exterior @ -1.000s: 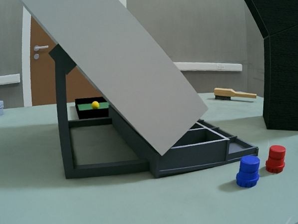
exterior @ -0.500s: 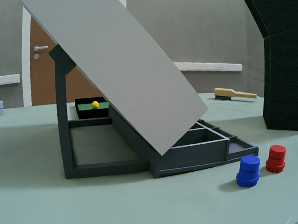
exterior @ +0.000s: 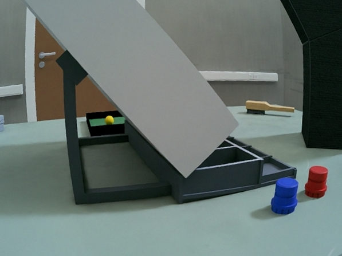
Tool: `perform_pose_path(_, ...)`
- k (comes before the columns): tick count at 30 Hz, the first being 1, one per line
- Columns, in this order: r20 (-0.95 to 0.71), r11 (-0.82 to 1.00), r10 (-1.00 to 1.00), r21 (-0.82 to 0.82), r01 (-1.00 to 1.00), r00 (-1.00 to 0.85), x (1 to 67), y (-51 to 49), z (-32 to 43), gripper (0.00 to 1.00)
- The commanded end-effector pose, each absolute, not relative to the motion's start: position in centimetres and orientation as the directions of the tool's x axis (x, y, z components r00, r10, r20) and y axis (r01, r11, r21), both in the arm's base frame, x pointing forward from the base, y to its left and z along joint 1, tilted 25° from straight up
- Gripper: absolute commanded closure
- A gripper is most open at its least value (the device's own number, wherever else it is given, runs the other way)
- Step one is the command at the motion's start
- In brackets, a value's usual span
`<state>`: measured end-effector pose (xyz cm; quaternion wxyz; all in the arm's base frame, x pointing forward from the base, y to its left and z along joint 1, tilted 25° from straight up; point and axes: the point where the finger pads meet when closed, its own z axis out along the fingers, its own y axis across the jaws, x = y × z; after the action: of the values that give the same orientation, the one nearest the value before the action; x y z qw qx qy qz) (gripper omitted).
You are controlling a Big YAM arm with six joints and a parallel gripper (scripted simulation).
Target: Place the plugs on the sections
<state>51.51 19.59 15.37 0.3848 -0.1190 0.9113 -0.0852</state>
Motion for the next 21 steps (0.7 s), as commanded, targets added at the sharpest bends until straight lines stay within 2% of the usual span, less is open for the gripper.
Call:
perform_pose_path(1, -0.696, 0.959, -0.275, -0.245, -0.142, -0.663, 53.1, 19.5, 16.0, 1.0)
perform_pose_path(21, -0.696, 0.959, -0.278, -0.24, -0.15, -0.662, 53.3, 19.0, 13.2, 1.0)
